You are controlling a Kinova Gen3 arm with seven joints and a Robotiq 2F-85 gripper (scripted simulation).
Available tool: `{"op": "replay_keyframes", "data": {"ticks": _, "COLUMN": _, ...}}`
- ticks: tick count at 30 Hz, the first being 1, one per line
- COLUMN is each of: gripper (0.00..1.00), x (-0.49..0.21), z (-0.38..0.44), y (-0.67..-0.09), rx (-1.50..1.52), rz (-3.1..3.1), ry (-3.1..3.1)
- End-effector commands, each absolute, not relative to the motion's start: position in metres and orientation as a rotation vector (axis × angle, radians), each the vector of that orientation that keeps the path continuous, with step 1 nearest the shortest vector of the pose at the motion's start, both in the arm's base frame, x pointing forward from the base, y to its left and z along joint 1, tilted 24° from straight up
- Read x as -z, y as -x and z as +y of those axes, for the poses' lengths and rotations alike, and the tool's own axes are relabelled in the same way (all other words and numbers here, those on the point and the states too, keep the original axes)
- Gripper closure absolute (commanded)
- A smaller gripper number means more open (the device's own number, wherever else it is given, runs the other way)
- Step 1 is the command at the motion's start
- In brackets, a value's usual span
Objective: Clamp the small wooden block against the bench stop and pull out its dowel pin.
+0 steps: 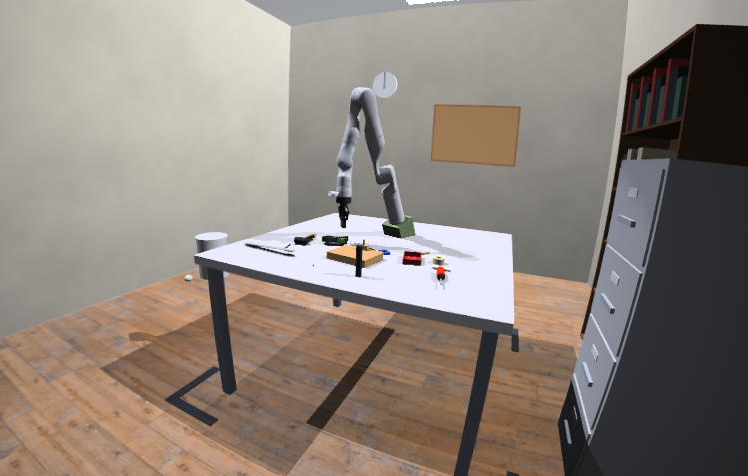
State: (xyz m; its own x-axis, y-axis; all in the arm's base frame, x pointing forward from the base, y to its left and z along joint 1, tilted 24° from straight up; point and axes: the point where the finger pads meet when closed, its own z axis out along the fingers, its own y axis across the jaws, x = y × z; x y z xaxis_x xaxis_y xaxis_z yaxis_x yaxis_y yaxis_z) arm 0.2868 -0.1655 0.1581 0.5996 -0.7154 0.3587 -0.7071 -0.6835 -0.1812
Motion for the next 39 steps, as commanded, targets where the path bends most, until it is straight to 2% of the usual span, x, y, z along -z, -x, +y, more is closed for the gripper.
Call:
{"op": "replay_keyframes", "data": {"ticks": 1, "gripper": 0.66, "x": -0.157, "z": -0.166, "y": -0.288, "rx": 0.642, "rz": 1.239, "ry": 2.790}}
{"op": "replay_keyframes", "data": {"ticks": 39, "gripper": 0.66, "x": -0.142, "z": -0.168, "y": -0.294, "rx": 0.642, "rz": 1.239, "ry": 2.790}}
